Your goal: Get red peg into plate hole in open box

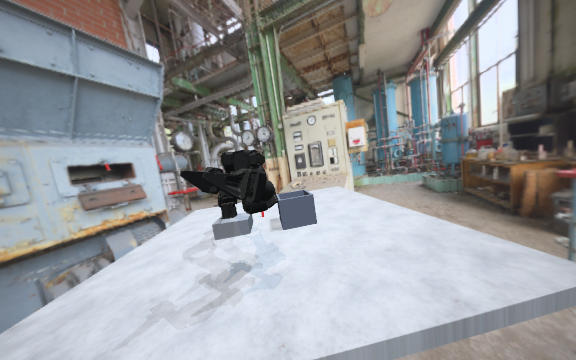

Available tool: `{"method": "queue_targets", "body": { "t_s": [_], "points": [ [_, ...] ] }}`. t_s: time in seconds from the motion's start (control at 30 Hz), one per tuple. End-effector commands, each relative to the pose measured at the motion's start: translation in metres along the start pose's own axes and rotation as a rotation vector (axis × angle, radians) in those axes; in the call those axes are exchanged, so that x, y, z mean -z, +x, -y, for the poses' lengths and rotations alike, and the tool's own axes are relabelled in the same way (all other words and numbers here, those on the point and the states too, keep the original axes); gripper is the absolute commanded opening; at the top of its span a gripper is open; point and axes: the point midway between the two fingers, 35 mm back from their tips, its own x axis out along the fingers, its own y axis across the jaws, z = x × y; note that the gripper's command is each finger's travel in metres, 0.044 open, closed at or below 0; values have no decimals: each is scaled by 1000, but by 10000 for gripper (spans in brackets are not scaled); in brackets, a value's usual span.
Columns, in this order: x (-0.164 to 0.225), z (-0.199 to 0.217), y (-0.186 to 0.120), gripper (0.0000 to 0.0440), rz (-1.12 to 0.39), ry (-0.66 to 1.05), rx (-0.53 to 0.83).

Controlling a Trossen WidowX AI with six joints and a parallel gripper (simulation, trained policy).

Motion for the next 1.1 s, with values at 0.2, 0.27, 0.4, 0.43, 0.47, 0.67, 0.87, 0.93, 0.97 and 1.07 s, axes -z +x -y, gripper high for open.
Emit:
{"method": "queue_targets", "body": {
  "t_s": [0.2, 0.27, 0.4, 0.43, 0.47, 0.67, 0.87, 0.93, 0.97, 1.07],
  "points": [
    [3, -23, -18, 440, -32, -82, -73],
    [-2, -30, -25, 440, -36, -87, -100],
    [-15, -44, -39, 440, -37, -79, -156],
    [-19, -48, -43, 440, -37, -74, -171],
    [-24, -51, -47, 440, -36, -69, -186],
    [-54, -70, -69, 440, -33, -38, -281],
    [-86, -86, -94, 440, -30, -3, -382],
    [-96, -91, -103, 440, -30, 10, -417],
    [-102, -93, -107, 440, -30, 16, -434],
    [-116, -99, -121, 440, -32, 36, -487]
  ]
}}
